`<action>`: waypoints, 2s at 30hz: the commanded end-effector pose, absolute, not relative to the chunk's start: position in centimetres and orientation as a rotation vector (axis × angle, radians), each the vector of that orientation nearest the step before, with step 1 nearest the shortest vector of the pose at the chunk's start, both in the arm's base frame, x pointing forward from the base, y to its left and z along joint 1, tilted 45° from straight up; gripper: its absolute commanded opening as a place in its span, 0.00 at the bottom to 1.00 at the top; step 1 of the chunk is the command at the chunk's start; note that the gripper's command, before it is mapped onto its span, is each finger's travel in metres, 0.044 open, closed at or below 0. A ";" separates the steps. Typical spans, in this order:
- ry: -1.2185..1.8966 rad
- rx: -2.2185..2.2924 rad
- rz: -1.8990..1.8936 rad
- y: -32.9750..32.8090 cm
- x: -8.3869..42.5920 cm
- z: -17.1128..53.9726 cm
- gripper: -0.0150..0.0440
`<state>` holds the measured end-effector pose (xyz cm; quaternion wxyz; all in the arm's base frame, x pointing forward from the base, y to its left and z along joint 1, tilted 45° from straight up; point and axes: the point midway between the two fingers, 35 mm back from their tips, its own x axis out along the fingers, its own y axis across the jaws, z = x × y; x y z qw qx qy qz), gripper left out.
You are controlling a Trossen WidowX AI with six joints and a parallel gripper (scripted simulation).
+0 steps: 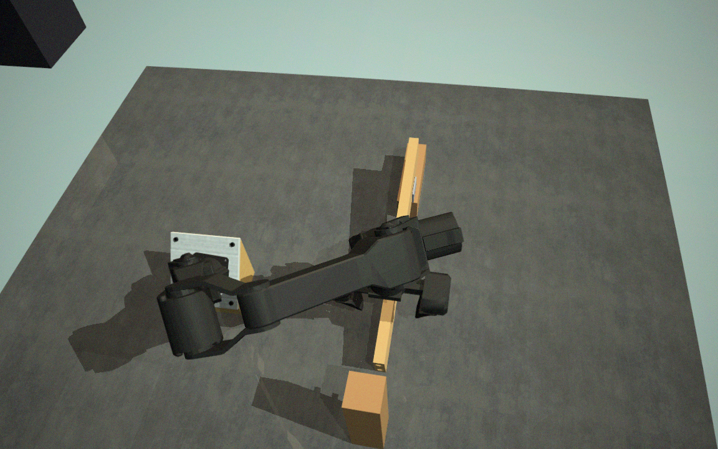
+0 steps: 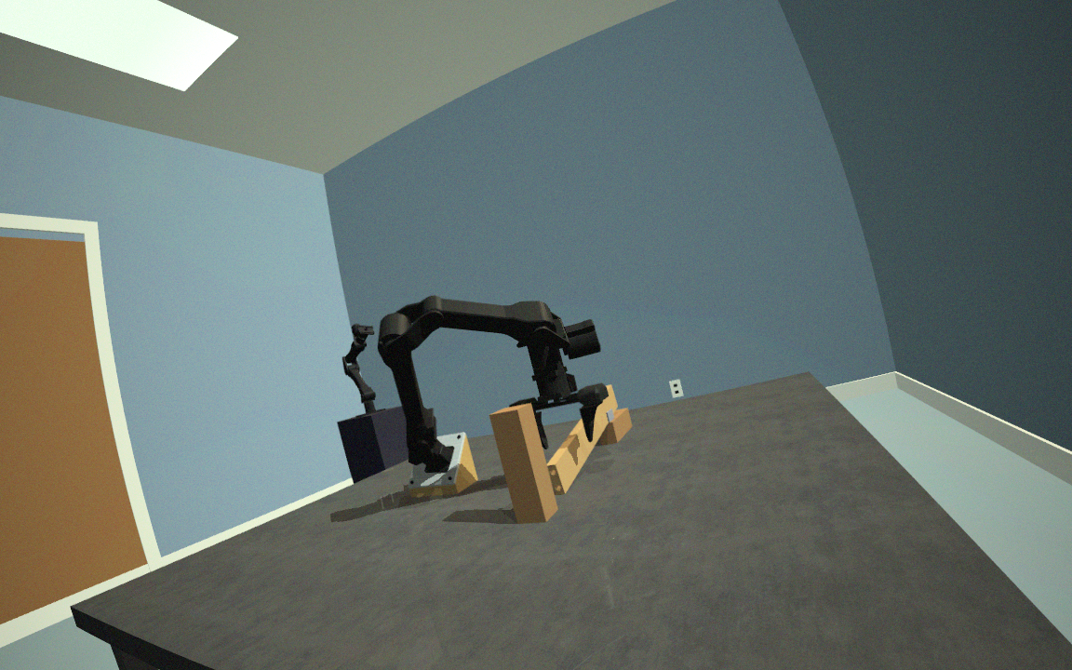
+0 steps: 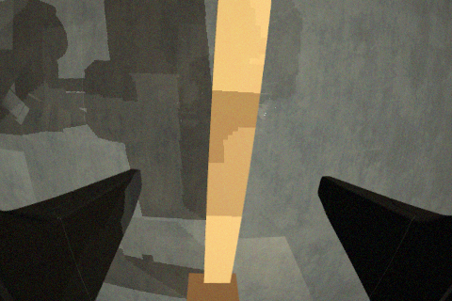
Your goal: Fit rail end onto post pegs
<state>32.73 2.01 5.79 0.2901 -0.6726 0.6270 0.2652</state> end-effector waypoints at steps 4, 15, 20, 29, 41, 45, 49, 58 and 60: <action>1.683 -1.799 0.709 1.0 32.7 4.9 1.00; 1.684 -1.800 0.707 -0.3 32.8 3.7 1.00; 1.685 -1.801 0.706 -0.9 32.7 3.2 1.00; 1.686 -1.801 0.705 -1.5 32.7 2.6 0.91; 1.686 -1.801 0.705 -1.5 32.7 2.6 0.38; 1.686 -1.801 0.705 -1.5 32.7 2.6 0.33; 1.686 -1.801 0.705 -1.5 32.7 2.6 0.25; 1.686 -1.801 0.705 -1.5 32.7 2.6 0.25; 1.686 -1.801 0.705 -1.5 32.7 2.6 0.25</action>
